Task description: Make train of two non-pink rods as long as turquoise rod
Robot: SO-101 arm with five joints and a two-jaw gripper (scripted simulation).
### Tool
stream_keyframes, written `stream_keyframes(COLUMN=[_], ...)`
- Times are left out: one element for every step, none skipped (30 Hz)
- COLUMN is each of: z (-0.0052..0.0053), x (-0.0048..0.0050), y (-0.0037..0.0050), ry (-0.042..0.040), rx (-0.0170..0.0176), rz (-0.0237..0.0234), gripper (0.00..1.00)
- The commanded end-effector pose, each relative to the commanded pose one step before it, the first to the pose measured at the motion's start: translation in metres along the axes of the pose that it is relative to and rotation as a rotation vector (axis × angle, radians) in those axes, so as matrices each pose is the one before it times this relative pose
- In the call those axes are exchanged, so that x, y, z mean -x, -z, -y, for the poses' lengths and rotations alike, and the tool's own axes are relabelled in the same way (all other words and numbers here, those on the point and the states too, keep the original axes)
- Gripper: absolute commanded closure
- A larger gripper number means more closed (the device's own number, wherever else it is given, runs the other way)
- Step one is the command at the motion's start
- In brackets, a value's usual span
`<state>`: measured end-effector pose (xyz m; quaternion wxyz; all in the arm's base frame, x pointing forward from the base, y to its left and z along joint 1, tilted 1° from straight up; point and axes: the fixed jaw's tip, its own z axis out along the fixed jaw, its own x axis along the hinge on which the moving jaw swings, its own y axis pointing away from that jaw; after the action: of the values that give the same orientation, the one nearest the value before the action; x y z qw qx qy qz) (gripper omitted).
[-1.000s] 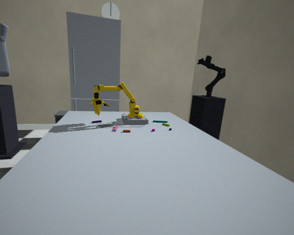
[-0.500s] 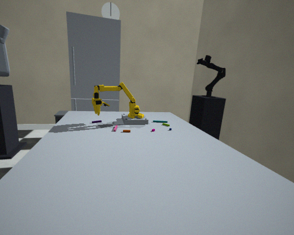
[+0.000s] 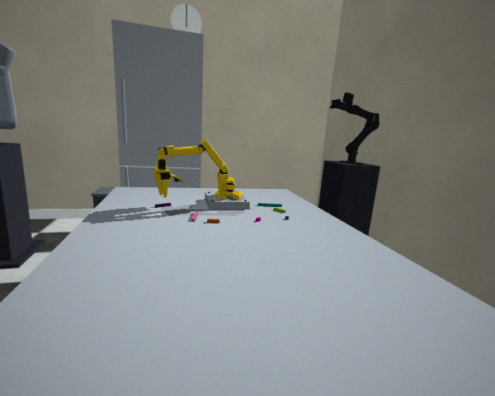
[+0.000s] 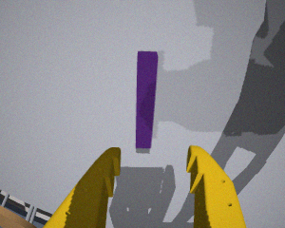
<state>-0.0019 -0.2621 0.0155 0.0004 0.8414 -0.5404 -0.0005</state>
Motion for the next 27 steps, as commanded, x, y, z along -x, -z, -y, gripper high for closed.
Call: stream_keyframes(z=[-0.00052, 0.00001, 0.0, 0.0, 0.00002, 0.00003, 0.00004, 0.00005, 0.00005, 0.00006, 0.00006, 0.00007, 0.00007, 0.00007, 0.00007, 0.00006, 0.00006, 0.00005, 0.00005, 0.0, 0.0, 0.00004, 0.00003, 0.00002, 0.00002, 0.00001, 0.00001], x=[0.00268, -0.000055, 0.0, 0.0, -0.000034, -0.000013, 0.000008, 0.000027, 0.000045, 0.000061, 0.000075, 0.000085, 0.000092, 0.000096, 0.000097, 0.000094, 0.000089, 0.000082, 0.000072, 0.0, 0.0, 0.000062, 0.00005, 0.000039, 0.000028, 0.000018, 0.00001], y=[-0.012235, -0.002087, 0.0, 0.0, -0.002093, -0.002082, -0.002055, -0.002012, -0.001953, -0.001879, -0.001792, -0.001691, -0.00158, -0.001459, -0.001329, -0.001194, -0.001054, -0.000913, -0.000772, 0.0, 0.0, -0.000634, -0.000502, -0.000378, -0.000266, -0.000169, -0.000091], ry=[0.00068, 0.0, 0.0, 0.0, 0.0, 0.0, 0.0, 0.0, 0.0, 0.0, 0.0, 0.0, 0.0, 0.0, 0.0, 0.0, 0.0, 0.0, 0.0, 0.0, 0.0, 0.0, 0.0, 0.0, 0.0, 0.0, 0.0], rx=[-0.00918, 0.0, 0.0, 0.0, 0.0, 0.0, 0.0, 0.0, 0.0, 0.0, 0.0, 0.0, 0.0, 0.0, 0.0, 0.0, 0.0, 0.0, 0.0, 0.0, 0.0, 0.0, 0.0, 0.0, 0.0, 0.0, 0.0], rz=[0.01795, 0.0, 0.0, 0.0, 0.0, 0.0, 0.0, 0.0, 0.0, 0.0, 0.0, 0.0, 0.0, 0.0, 0.0, 0.0, 0.0, 0.0, 0.0, 0.0, 0.0, 0.0, 0.0, 0.0, 0.0, 0.0, 0.0], gripper=[0.81, 0.81, 0.81, 0.81, 0.81, 0.81, 0.81, 0.81, 0.81, 0.81, 0.81, 0.81, 0.81, 0.81, 0.81, 0.81, 0.81, 0.81, 0.81, 0.81, 0.81, 0.81, 0.81, 0.81, 0.81, 0.81, 0.81])
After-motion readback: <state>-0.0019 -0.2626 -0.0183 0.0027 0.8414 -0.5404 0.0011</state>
